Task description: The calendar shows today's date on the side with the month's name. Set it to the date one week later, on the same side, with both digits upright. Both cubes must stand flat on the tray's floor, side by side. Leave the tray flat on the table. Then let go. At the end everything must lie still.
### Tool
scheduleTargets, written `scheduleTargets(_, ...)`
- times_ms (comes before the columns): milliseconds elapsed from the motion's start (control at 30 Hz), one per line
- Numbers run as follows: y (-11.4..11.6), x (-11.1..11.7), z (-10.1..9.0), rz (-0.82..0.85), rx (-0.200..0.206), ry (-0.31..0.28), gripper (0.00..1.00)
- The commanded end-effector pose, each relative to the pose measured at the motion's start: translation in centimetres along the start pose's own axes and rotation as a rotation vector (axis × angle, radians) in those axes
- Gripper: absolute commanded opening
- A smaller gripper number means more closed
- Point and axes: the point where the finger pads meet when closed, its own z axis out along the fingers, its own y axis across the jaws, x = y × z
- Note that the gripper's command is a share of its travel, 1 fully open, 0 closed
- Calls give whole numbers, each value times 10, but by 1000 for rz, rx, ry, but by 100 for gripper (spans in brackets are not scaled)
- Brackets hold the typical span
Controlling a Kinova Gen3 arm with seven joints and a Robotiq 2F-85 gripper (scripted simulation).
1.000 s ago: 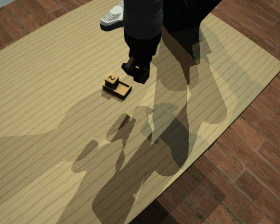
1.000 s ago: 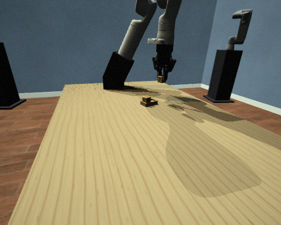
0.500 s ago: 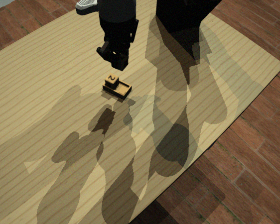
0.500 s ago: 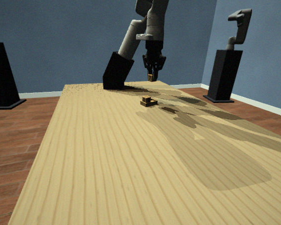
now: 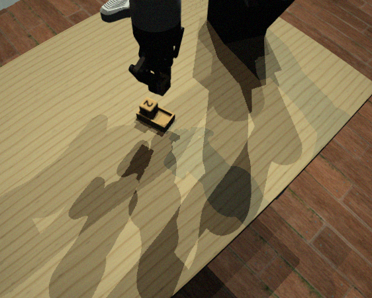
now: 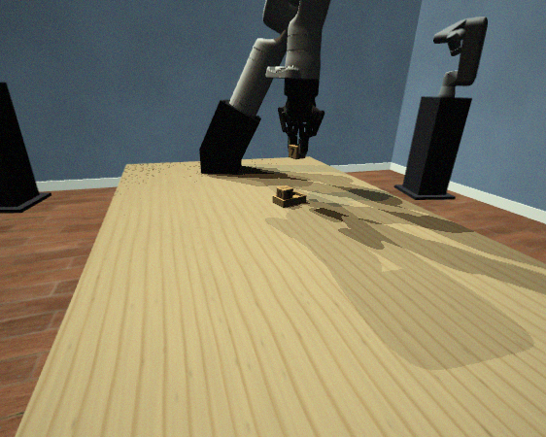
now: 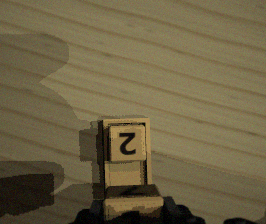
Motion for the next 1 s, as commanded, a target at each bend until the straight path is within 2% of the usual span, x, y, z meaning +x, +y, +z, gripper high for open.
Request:
scheduleTargets(0, 0, 0, 0, 1, 0, 0, 26)
scheduleTargets(567, 0, 0, 20, 1, 0, 0, 26)
scheduleTargets(967, -1, 0, 46, 1, 0, -1, 26)
